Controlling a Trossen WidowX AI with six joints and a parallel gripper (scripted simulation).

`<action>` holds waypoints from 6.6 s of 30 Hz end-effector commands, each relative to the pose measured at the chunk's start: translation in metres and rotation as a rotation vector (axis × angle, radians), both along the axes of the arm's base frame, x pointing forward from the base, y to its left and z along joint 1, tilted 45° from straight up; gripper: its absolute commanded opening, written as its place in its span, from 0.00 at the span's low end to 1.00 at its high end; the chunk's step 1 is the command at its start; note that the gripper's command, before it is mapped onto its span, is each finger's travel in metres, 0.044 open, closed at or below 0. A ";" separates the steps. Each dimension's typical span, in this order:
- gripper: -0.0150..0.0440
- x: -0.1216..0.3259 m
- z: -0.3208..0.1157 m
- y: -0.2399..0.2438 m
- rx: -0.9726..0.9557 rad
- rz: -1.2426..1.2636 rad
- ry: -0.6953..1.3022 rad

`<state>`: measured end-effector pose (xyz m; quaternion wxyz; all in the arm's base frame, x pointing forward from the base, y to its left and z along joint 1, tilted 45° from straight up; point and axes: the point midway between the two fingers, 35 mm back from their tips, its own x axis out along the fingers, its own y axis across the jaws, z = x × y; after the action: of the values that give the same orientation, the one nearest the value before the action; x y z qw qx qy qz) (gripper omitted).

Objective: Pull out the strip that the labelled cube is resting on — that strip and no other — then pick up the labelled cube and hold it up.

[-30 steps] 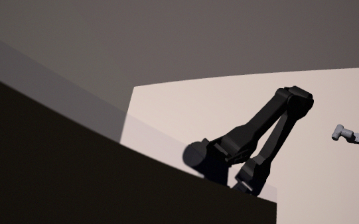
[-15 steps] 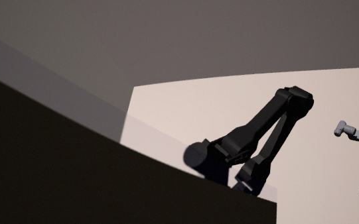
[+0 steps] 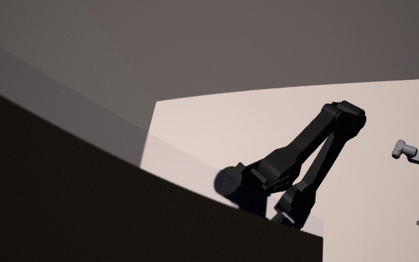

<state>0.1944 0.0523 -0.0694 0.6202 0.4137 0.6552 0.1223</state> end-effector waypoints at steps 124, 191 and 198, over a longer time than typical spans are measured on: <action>0.49 0.198 -0.039 -0.080 0.012 -0.052 0.078; 0.25 0.100 0.025 -0.114 0.015 -0.057 0.091; 0.25 0.100 0.025 -0.114 0.015 -0.057 0.091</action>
<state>0.2944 -0.0613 -0.0447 0.5885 0.4450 0.6691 0.0893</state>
